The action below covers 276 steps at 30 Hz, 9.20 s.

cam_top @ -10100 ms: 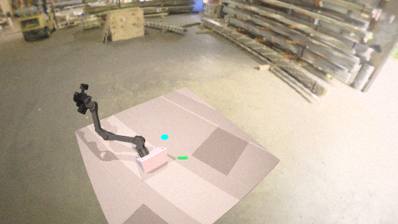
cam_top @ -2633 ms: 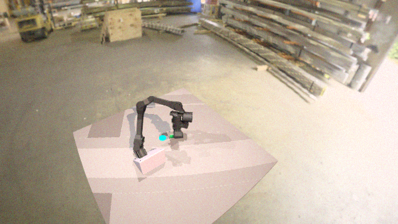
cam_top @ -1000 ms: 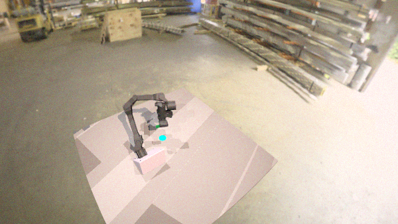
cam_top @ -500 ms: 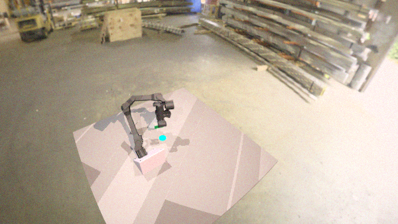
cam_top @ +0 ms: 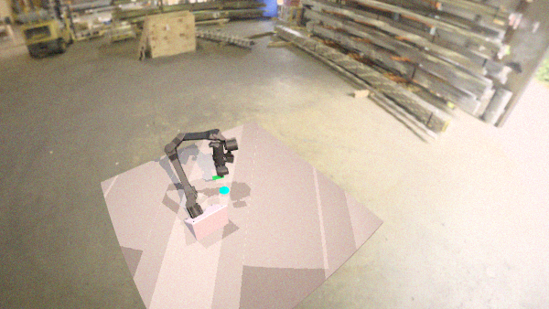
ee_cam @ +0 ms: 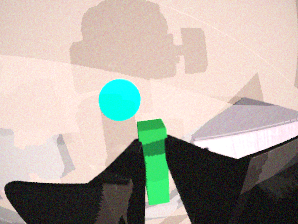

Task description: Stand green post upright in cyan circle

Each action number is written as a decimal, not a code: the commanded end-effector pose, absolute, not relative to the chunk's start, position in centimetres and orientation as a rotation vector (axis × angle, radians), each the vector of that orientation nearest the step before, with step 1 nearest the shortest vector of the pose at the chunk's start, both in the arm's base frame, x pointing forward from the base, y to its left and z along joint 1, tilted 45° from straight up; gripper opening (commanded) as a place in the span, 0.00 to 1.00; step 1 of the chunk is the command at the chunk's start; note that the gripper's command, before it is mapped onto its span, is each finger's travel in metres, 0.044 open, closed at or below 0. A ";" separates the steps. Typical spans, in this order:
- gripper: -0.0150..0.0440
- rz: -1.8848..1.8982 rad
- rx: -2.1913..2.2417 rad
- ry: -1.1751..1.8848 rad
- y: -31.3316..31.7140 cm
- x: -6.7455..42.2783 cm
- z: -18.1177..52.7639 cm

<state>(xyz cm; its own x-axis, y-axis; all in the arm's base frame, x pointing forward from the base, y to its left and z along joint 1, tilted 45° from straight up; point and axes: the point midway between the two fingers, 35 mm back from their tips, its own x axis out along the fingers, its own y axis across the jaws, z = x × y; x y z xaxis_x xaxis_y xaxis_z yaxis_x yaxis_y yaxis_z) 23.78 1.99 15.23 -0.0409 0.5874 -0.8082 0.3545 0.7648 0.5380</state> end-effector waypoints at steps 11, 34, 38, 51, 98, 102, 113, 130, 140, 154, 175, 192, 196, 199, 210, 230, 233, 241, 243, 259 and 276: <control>0.29 0.156 0.675 1.633 2.3 23.2 14.7; 0.29 0.059 0.559 1.586 2.5 22.5 13.8; 0.29 0.043 0.540 1.575 2.5 22.4 13.7; 0.29 -0.010 0.487 1.531 2.6 22.2 13.3; 0.29 -0.176 0.362 1.307 2.6 22.1 12.7; 0.29 -0.187 0.356 1.284 2.6 22.1 12.7; 0.29 -0.218 0.346 1.219 2.6 22.2 12.7; 0.29 -0.259 0.344 1.112 2.6 22.3 12.9; 0.29 -0.279 0.349 1.046 2.6 22.4 13.1; 0.29 -0.303 0.366 0.953 2.7 22.5 13.4; 0.29 -0.330 0.410 0.809 2.7 22.6 14.0; 0.29 -0.343 0.461 0.693 2.8 22.6 14.5; 0.29 -0.345 0.475 0.665 2.8 22.6 14.7; 0.29 -0.346 0.486 0.645 2.9 22.6 14.8; 0.29 -0.350 0.530 0.571 2.9 22.5 15.2; 0.29 -0.349 0.622 0.439 3.0 22.3 15.9; 0.29 -0.349 0.637 0.419 3.0 22.3 16.0; 0.29 -0.346 0.680 0.368 3.0 22.1 16.2; 0.29 -0.345 0.691 0.356 3.0 22.1 16.3; 0.29 -0.337 0.782 0.258 2.9 21.7 16.7; 0.29 -0.337 0.786 0.254 2.9 21.7 16.8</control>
<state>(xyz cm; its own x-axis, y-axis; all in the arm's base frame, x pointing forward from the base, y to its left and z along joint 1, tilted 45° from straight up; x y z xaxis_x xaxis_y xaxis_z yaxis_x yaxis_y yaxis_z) 21.71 2.96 16.67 0.9157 -0.1978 -0.3499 0.3879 0.6626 0.6407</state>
